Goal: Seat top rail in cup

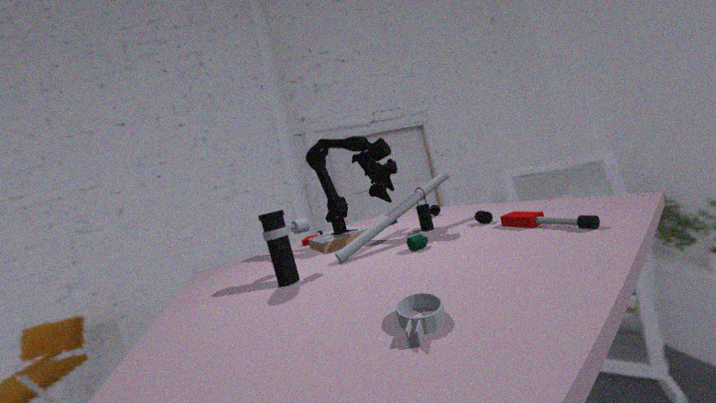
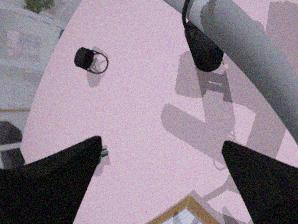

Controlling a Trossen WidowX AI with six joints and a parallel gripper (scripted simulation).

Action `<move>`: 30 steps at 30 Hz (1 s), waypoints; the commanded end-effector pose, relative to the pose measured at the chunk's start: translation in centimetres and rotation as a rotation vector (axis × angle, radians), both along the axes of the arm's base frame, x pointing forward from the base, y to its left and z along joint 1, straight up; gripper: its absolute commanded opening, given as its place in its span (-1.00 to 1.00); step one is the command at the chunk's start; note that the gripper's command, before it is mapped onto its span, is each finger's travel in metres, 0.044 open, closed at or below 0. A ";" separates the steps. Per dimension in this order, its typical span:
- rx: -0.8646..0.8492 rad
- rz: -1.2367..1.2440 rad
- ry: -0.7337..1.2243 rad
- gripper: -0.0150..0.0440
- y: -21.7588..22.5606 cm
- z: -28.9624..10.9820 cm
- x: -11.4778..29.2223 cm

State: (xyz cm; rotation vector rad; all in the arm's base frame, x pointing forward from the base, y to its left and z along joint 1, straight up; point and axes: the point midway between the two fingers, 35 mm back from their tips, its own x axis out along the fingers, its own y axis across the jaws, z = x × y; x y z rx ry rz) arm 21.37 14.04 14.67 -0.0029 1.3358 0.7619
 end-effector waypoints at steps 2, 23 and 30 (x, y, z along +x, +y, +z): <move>-0.118 -0.279 -0.118 1.00 -6.4 2.4 3.6; -0.472 -0.647 -0.327 1.00 -23.3 8.2 4.2; -0.565 -0.152 -0.387 1.00 -27.3 7.5 3.2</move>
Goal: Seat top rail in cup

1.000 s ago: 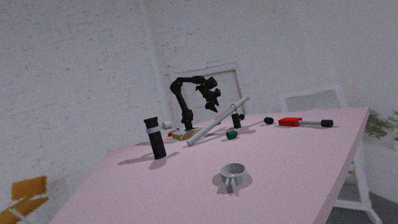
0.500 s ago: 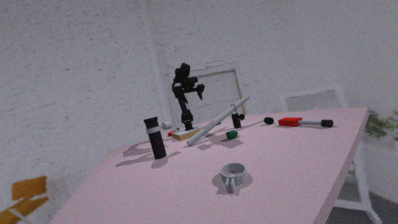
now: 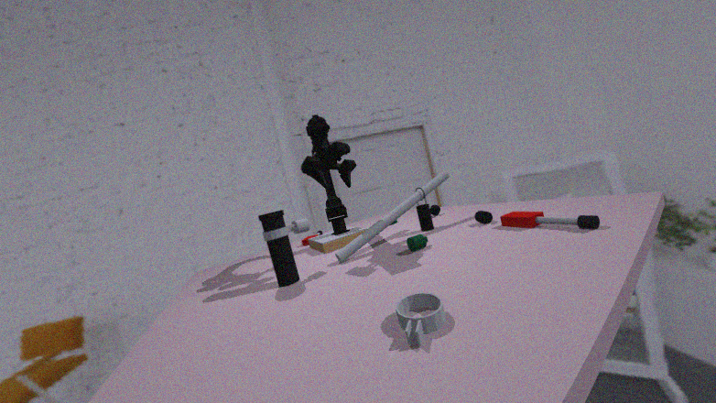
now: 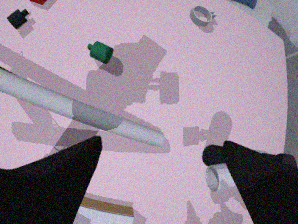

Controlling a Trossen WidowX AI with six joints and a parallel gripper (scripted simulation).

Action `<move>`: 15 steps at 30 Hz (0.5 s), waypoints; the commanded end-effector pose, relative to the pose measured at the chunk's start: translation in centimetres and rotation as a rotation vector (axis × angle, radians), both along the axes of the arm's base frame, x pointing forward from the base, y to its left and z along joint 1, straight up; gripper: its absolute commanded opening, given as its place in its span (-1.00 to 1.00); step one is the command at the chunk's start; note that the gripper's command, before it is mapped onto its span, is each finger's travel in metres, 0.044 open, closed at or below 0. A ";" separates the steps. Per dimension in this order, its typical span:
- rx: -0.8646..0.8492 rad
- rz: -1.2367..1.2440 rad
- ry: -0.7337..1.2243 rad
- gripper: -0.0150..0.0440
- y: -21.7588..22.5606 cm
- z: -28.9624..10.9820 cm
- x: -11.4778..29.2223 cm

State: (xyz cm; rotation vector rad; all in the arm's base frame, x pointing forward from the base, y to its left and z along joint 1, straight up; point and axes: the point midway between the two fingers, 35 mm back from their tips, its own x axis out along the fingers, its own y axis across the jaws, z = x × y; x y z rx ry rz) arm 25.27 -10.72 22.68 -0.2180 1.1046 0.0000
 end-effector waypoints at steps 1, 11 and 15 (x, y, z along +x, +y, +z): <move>-0.120 0.362 0.066 1.00 -3.2 -0.7 -0.9; -0.319 0.915 0.057 1.00 -8.9 -1.4 -3.7; -0.377 1.037 0.028 1.00 -10.7 -1.6 -4.9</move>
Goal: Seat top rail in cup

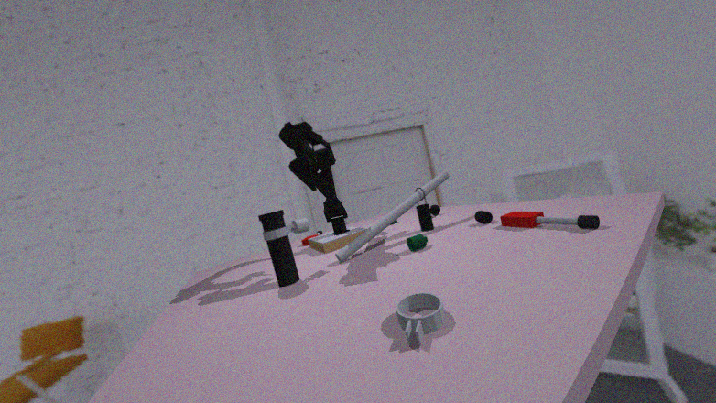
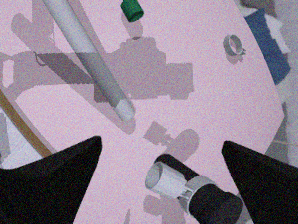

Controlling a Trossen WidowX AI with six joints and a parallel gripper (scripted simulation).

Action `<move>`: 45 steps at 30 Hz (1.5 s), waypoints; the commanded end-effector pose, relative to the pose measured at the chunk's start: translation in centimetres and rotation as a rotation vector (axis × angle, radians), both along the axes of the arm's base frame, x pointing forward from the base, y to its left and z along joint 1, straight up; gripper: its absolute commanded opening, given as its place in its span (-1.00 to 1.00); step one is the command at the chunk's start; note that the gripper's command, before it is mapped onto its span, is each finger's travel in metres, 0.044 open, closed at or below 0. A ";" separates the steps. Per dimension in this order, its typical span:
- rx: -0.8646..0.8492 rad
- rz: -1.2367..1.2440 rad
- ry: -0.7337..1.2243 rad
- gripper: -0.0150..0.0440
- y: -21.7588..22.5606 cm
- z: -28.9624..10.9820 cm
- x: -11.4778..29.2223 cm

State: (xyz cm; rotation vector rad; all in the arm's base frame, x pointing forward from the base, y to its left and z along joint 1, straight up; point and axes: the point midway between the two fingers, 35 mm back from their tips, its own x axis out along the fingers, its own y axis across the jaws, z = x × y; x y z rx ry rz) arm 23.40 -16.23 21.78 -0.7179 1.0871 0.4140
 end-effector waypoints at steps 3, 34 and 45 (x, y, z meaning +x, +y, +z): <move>-0.190 0.576 -0.065 1.00 -6.3 -0.8 -3.9; -0.353 0.878 -0.097 1.00 -7.8 -4.6 -5.0; -0.354 0.878 -0.097 1.00 -7.8 -5.6 -4.5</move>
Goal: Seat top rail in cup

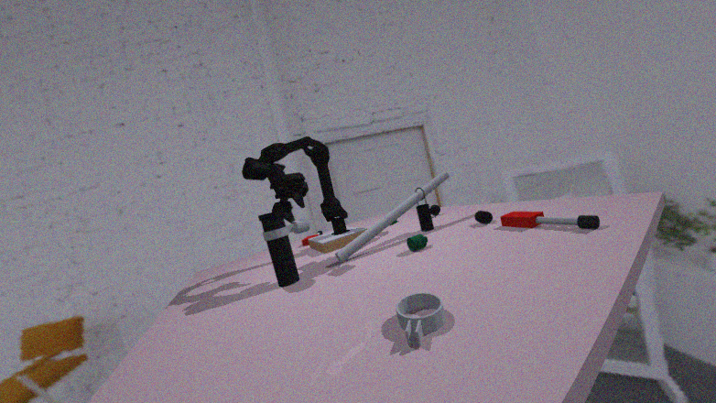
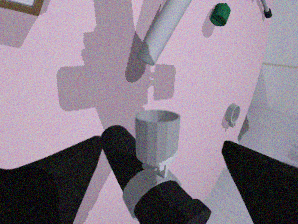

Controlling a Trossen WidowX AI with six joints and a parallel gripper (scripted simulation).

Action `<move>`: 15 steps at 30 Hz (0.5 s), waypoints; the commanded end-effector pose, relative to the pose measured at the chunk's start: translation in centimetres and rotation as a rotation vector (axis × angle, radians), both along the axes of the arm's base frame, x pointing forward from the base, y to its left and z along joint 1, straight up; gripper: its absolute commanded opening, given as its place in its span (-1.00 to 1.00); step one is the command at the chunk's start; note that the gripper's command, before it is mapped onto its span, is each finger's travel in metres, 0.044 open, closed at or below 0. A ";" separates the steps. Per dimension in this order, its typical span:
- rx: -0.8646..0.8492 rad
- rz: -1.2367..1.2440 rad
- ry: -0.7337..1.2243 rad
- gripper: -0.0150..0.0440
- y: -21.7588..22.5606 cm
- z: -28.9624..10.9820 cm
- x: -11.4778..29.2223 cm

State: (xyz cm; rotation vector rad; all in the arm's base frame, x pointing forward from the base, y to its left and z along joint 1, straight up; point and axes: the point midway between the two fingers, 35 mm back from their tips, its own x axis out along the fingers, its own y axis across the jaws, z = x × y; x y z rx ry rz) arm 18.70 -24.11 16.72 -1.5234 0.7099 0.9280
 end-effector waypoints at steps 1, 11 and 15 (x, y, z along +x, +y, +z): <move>0.006 -0.001 0.001 1.00 0.1 -0.7 0.3; 0.006 -0.001 0.001 1.00 0.1 -2.1 1.2; 0.006 -0.001 0.000 1.00 0.1 -2.6 1.5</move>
